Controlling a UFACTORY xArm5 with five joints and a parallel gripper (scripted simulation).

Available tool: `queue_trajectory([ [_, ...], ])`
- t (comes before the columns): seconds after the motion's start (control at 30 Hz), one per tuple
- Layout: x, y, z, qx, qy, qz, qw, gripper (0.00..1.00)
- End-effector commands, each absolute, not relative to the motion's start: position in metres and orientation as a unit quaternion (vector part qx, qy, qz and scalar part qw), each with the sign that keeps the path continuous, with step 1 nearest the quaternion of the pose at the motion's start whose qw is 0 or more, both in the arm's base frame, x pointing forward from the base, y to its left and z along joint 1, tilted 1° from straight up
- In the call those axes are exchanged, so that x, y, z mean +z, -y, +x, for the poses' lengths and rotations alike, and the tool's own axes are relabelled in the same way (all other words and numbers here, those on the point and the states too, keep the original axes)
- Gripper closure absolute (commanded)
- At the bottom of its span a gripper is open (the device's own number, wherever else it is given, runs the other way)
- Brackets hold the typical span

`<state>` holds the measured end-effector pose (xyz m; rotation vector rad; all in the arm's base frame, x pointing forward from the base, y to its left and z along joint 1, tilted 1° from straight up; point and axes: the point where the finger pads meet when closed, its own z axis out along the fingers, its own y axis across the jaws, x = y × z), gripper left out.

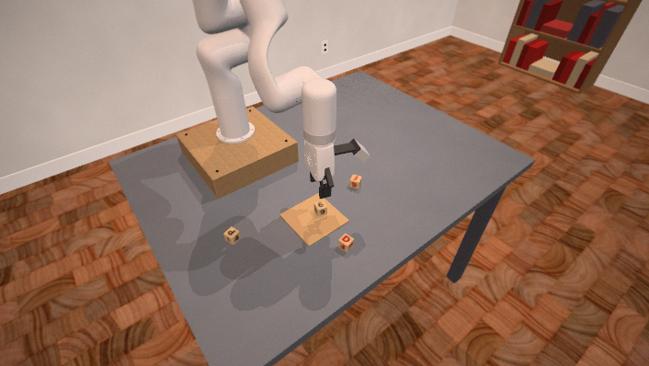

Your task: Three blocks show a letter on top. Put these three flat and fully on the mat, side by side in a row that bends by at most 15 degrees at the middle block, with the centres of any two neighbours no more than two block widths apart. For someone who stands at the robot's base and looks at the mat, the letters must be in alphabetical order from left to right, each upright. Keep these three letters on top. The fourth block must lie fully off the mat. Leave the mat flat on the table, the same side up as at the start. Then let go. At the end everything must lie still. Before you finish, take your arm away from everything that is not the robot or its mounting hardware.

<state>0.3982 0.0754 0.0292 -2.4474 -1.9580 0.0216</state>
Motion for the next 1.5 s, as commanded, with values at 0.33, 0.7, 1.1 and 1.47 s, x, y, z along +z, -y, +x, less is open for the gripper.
queue_trajectory([
  [0.33,0.022,-0.075,0.399,0.005,0.625,-0.781,0.003,0.31],
  [0.7,0.008,-0.075,0.399,0.005,0.625,-0.781,0.003,0.31],
  [1.1,-0.01,-0.074,0.399,0.005,0.625,-0.781,0.003,0.31],
  [1.47,-0.018,-0.074,0.399,0.005,0.625,-0.781,0.003,0.31],
])
